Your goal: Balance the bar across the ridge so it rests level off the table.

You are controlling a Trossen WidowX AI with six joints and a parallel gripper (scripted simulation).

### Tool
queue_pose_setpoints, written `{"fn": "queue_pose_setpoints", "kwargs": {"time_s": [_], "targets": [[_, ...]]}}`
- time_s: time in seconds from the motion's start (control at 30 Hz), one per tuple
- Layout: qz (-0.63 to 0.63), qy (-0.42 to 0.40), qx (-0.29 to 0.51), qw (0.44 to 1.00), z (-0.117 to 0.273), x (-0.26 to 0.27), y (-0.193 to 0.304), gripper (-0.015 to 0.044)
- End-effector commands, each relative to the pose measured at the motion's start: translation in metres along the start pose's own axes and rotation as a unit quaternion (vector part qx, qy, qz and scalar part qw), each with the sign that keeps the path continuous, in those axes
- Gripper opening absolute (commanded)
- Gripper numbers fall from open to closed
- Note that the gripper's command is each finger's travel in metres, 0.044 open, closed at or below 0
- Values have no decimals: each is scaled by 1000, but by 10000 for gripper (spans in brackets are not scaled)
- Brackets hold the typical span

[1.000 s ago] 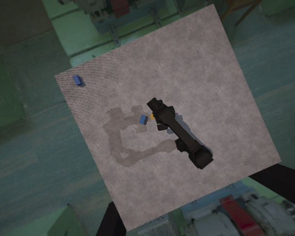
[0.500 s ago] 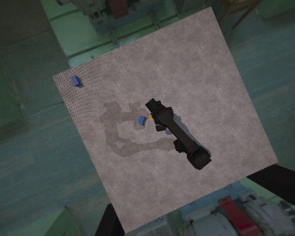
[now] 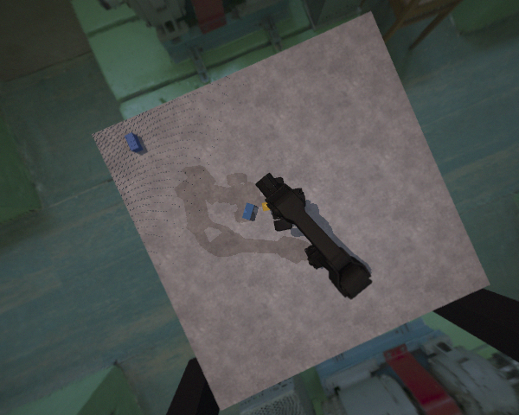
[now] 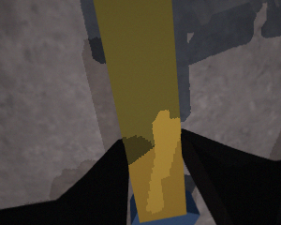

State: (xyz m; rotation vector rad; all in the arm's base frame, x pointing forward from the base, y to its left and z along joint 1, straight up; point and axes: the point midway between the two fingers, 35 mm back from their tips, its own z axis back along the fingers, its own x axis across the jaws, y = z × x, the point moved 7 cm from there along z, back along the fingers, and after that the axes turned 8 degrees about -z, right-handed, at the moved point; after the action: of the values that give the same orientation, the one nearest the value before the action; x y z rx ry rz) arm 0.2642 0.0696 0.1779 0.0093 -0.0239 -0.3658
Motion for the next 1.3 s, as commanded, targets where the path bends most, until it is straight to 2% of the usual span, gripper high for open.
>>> {"fn": "queue_pose_setpoints", "kwargs": {"time_s": [0.0,1.03,1.23,1.27], "targets": [[0,2,0,1000,0,0,0,0],[0,0,0,1000,0,0,0,0],[0,0,0,1000,0,0,0,157],[0,0,0,1000,0,0,0,167]]}}
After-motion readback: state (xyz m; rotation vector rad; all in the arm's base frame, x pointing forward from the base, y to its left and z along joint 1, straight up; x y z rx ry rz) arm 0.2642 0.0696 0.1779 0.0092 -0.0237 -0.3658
